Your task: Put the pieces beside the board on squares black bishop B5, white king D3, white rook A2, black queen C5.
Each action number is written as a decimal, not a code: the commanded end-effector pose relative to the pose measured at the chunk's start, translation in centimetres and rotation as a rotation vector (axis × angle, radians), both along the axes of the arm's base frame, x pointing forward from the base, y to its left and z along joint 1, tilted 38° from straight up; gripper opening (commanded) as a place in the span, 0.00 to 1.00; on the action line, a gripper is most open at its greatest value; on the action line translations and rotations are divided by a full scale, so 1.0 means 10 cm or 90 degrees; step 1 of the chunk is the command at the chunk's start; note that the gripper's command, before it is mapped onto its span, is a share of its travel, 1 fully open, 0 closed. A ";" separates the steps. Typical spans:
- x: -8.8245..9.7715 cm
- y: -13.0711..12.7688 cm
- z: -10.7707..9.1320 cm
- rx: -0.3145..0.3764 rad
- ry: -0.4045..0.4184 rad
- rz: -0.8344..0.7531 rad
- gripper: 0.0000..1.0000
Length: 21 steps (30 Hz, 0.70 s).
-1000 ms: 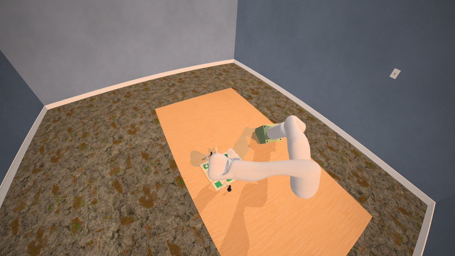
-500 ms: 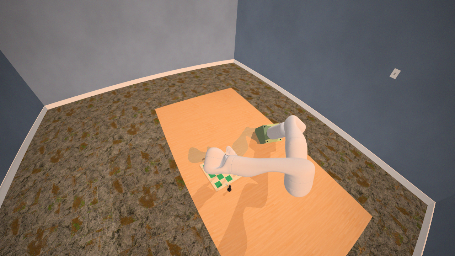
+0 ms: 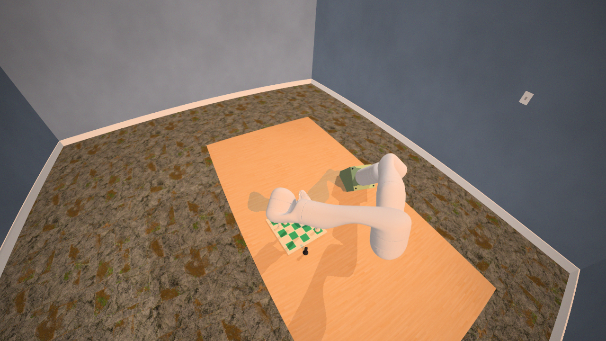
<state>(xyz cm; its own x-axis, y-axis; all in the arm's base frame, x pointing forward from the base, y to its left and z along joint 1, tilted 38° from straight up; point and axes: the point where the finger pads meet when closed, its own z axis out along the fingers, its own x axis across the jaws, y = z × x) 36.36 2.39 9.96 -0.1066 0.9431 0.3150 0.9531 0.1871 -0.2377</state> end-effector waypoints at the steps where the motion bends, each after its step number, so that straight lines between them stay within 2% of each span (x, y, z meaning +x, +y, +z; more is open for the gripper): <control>1: 0.00 -0.03 -0.01 -0.001 0.001 -0.004 1.00; 3: 0.00 -0.03 -0.01 -0.001 0.001 -0.004 1.00; 4: 0.04 -0.09 -0.04 0.012 0.003 -0.040 1.00; 14: 0.04 -0.09 -0.04 0.012 0.003 -0.040 1.00; 15: 0.08 -0.16 -0.08 0.024 0.004 -0.075 1.00; 21: 0.08 -0.16 -0.08 0.024 0.004 -0.075 1.00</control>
<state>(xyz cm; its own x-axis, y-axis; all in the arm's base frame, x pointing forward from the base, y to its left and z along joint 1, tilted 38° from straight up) 37.19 1.09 9.24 -0.0008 0.9364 0.3510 0.9673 0.0897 -0.2370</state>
